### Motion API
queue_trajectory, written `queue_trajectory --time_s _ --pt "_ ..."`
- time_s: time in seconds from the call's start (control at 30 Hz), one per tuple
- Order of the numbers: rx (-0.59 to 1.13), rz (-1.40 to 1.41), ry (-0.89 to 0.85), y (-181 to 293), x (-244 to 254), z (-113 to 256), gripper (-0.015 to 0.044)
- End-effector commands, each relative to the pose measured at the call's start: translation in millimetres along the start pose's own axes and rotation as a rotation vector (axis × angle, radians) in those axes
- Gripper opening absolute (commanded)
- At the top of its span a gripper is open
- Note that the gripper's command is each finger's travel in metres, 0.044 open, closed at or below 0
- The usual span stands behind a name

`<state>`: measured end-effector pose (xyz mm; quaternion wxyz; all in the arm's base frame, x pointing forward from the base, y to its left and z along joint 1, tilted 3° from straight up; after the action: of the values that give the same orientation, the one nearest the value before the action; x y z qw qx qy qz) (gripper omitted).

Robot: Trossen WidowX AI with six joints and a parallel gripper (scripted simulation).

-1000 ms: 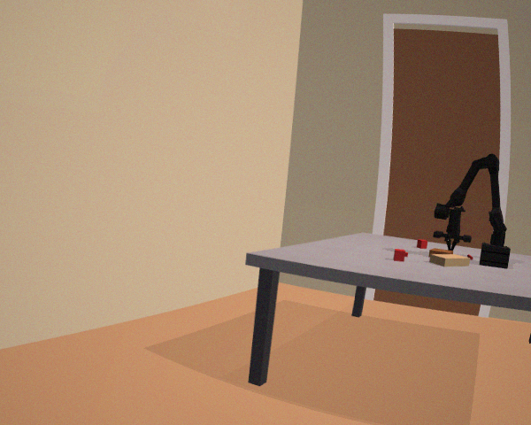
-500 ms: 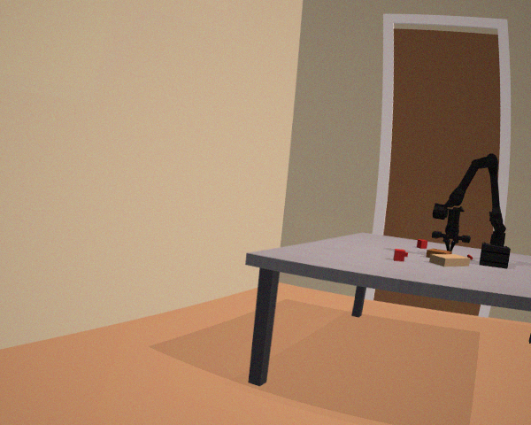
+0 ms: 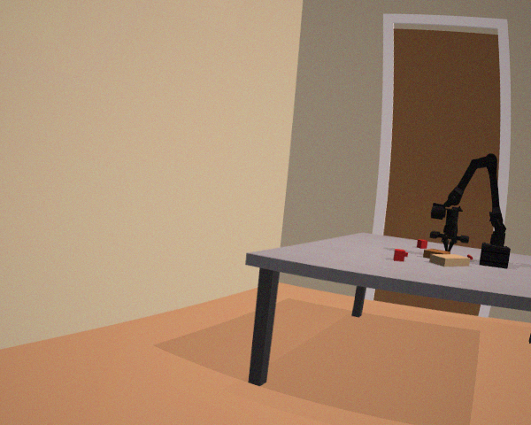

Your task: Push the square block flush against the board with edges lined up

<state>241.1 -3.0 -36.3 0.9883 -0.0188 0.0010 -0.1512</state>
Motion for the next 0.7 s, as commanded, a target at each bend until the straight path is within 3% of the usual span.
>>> queue_trajectory --time_s 0.0,0.67 --pt "0.005 0.000 0.002 9 -1 0 0.0000" --pt "0.006 0.000 0.002 29 1 0 0.0000"
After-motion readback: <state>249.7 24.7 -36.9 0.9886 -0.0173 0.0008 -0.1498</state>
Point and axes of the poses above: the point midway between the two fingers, 35 mm back from their tips, its own z axis back along the fingers, its own x axis across the jaws, y = z × x, the point moved 1 cm from there along z, back along the fingers, and after that the axes turned 15 degrees about -z, right-handed, at the moved point
